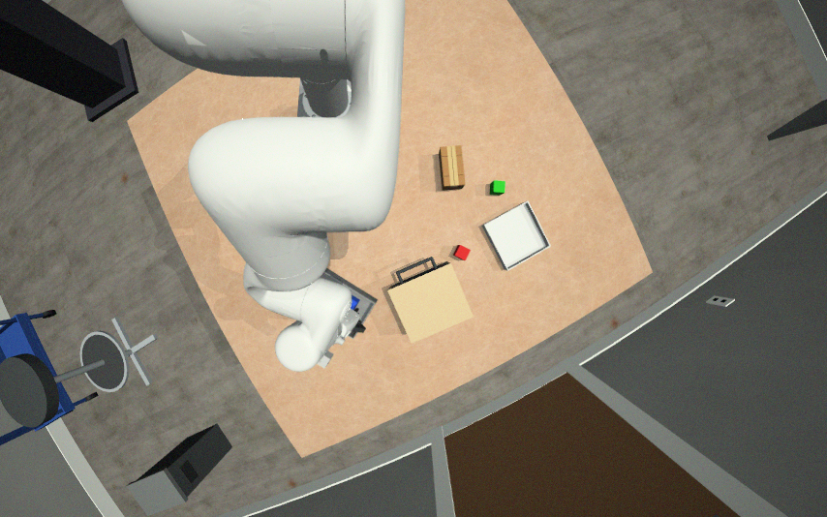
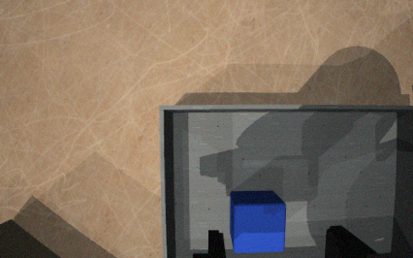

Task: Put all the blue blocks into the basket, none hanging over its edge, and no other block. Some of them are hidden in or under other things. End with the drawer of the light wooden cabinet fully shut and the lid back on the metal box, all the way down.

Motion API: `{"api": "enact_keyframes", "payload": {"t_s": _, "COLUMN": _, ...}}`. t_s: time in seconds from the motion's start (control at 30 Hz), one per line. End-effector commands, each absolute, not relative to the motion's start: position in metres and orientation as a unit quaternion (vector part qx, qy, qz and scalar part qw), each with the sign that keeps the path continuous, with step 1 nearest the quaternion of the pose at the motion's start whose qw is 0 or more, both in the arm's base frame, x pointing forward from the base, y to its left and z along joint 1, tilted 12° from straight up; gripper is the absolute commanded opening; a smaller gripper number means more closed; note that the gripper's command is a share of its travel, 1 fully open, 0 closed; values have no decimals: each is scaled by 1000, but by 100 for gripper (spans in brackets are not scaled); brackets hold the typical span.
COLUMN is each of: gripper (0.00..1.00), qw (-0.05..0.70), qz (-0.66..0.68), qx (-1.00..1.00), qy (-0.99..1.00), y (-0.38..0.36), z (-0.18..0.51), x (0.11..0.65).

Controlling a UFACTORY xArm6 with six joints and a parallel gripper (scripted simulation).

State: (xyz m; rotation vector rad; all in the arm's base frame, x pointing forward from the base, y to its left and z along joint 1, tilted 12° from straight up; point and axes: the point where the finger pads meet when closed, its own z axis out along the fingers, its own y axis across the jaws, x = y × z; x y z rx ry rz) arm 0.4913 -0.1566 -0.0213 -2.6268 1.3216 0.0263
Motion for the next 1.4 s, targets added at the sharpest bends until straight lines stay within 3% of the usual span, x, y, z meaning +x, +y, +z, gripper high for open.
{"api": "enact_keyframes", "payload": {"t_s": 0.0, "gripper": 61, "qw": 101, "qz": 7, "qx": -889, "qy": 447, "y": -155, "z": -33, "x": 494}}
{"api": "enact_keyframes", "payload": {"t_s": 1.37, "gripper": 61, "qw": 101, "qz": 7, "qx": -889, "qy": 447, "y": -153, "z": -45, "x": 497}}
